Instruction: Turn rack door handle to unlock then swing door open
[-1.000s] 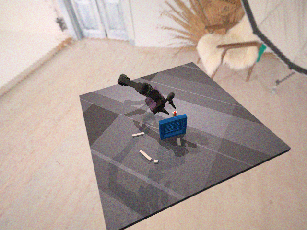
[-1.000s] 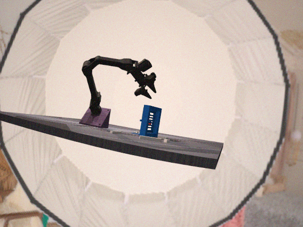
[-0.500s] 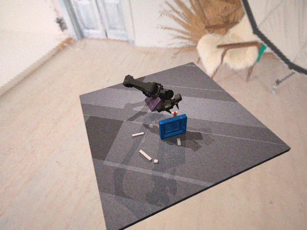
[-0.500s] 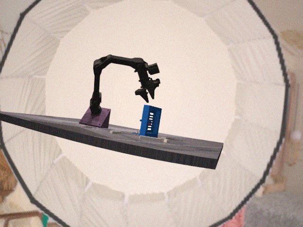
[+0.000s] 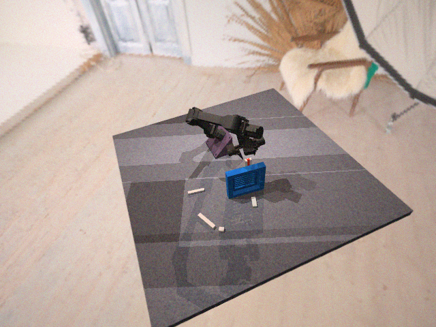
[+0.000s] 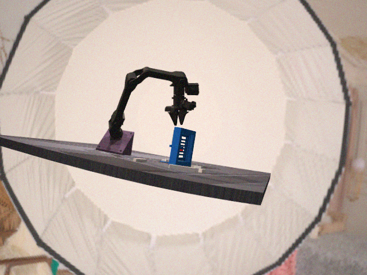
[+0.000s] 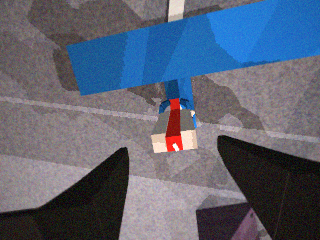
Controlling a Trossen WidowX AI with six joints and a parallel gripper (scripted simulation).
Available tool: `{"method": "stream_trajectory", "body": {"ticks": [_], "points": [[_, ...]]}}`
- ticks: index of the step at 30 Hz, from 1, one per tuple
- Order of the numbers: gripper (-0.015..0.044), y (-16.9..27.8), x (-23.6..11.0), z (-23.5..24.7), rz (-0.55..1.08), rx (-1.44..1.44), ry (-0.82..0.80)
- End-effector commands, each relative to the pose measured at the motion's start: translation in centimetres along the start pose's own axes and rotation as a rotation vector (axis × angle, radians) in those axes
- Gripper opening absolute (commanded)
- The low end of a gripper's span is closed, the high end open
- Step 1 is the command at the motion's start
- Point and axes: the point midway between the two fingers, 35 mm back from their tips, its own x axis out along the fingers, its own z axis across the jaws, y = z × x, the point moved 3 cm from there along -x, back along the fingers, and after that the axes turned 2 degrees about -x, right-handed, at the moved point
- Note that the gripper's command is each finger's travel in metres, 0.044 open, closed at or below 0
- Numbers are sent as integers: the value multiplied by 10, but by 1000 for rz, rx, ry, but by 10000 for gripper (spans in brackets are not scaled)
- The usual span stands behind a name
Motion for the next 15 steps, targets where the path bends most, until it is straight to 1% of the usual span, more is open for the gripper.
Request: {"method": "stream_trajectory", "body": {"ticks": [1,6,15], "points": [[293,3,2,6,29,-33,93],[293,6,3,12,50,-72,182],[293,6,9,12,52,-74,185]]}}
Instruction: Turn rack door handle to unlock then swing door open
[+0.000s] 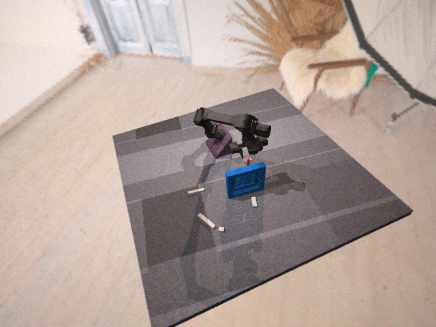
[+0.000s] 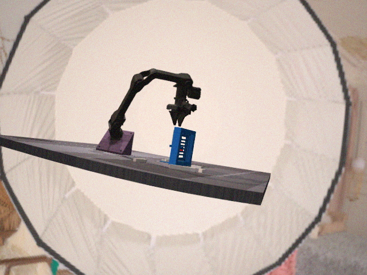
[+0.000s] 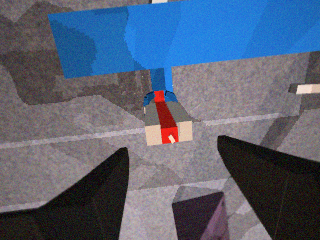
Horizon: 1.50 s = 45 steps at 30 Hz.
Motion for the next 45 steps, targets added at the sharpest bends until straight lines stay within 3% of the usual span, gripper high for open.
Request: {"method": "stream_trajectory", "body": {"ticks": [1,41,45], "points": [[293,-1,6,0,3,0,8],[293,0,68,-1,27,-7,8],[188,0,68,-1,27,-7,8]]}}
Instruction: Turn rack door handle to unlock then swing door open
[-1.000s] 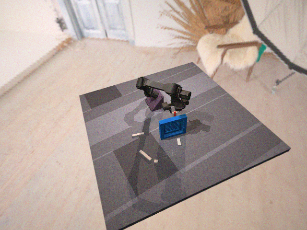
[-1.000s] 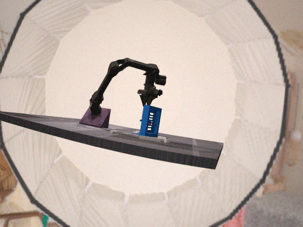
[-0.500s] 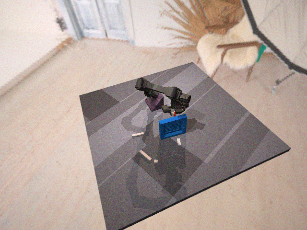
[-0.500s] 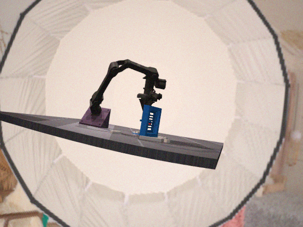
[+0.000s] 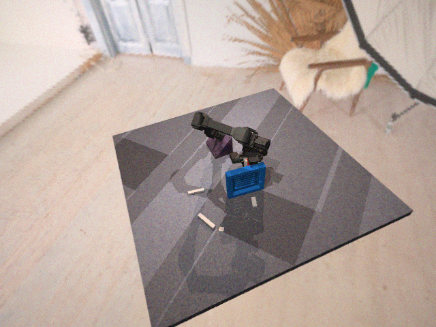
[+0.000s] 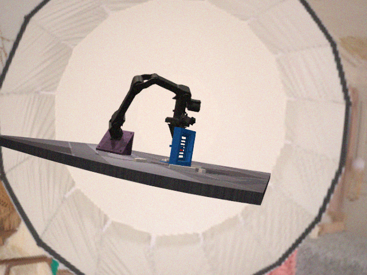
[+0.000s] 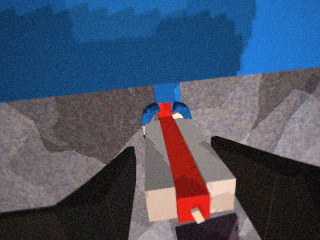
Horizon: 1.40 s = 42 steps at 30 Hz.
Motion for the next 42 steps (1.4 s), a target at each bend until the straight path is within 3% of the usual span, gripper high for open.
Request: {"method": "stream_trajectory", "body": {"ticks": [1,3,16,21,42], "points": [[162,1,2,0,0,-5,4],[109,1,2,0,0,-5,4],[22,1,2,0,0,-5,4],[21,1,2,0,0,-38,3],[21,1,2,0,2,-1064,3]]}}
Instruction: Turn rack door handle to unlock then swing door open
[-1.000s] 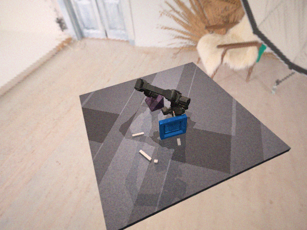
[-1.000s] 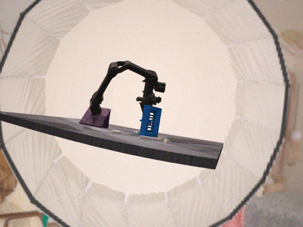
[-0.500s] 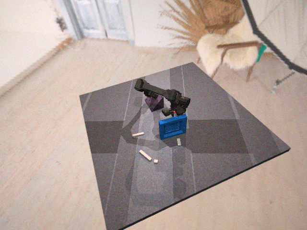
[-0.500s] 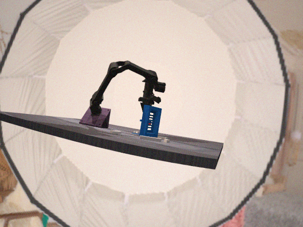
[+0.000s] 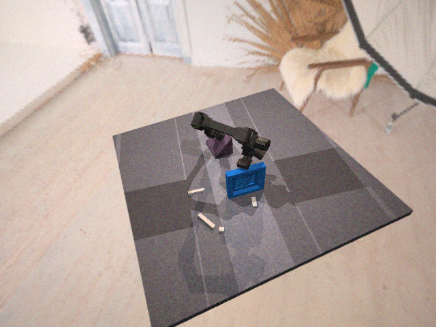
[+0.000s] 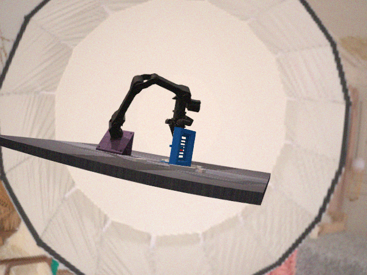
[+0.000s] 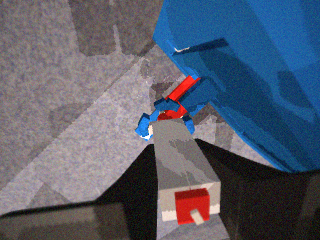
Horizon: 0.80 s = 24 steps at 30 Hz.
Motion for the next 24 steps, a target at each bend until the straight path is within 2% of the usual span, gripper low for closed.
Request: {"method": "stream_trajectory", "body": {"ticks": [1,17,24], "points": [[21,0,1,0,1,-217,1],[21,0,1,0,2,-997,0],[21,0,1,0,2,-1029,0]]}}
